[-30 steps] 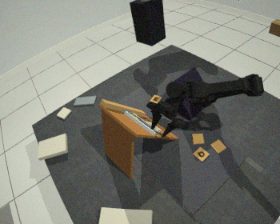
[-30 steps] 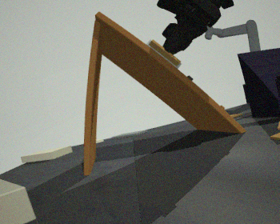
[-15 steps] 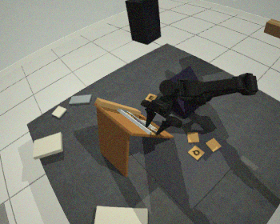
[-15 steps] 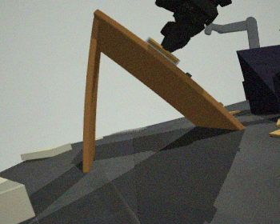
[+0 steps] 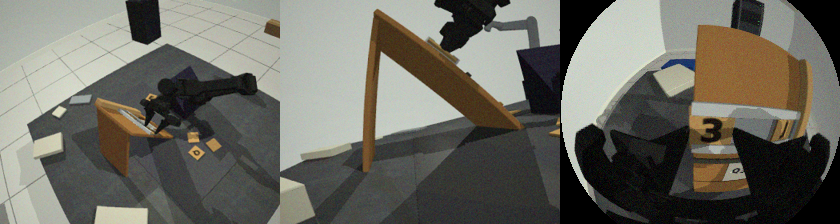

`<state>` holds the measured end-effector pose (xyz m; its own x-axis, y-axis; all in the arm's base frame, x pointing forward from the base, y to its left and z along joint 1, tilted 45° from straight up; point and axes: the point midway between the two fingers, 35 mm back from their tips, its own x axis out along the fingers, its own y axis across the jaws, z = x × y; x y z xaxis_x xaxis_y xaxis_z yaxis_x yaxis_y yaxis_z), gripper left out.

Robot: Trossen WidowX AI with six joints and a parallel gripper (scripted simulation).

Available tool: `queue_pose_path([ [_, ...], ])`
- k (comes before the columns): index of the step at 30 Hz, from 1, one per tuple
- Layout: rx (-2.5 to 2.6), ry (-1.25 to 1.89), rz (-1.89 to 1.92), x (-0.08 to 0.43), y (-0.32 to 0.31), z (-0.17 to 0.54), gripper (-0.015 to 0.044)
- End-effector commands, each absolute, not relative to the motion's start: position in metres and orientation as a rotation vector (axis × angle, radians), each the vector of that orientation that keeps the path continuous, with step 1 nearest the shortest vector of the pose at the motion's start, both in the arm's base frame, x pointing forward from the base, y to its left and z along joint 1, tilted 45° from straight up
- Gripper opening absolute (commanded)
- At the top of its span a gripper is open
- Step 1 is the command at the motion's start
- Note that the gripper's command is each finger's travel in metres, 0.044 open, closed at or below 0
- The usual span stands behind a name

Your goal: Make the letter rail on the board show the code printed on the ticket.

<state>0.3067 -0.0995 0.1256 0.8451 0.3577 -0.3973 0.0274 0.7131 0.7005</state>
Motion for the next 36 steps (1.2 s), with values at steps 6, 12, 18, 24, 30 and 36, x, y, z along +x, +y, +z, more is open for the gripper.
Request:
queue_pose_path([
  [6, 0.766, 0.549, 0.196, 0.307, -0.103, 0.12, 0.0],
  [12, 0.766, 0.549, 0.196, 0.307, -0.105, 0.117, 0.0],
  [18, 0.766, 0.549, 0.196, 0.307, -0.107, 0.115, 0.0],
  [24, 0.766, 0.549, 0.196, 0.307, -0.109, 0.113, 0.0],
  [30, 0.766, 0.549, 0.196, 0.307, -0.112, 0.11, 0.0],
  [36, 0.766, 0.549, 0.196, 0.307, -0.114, 0.108, 0.0],
])
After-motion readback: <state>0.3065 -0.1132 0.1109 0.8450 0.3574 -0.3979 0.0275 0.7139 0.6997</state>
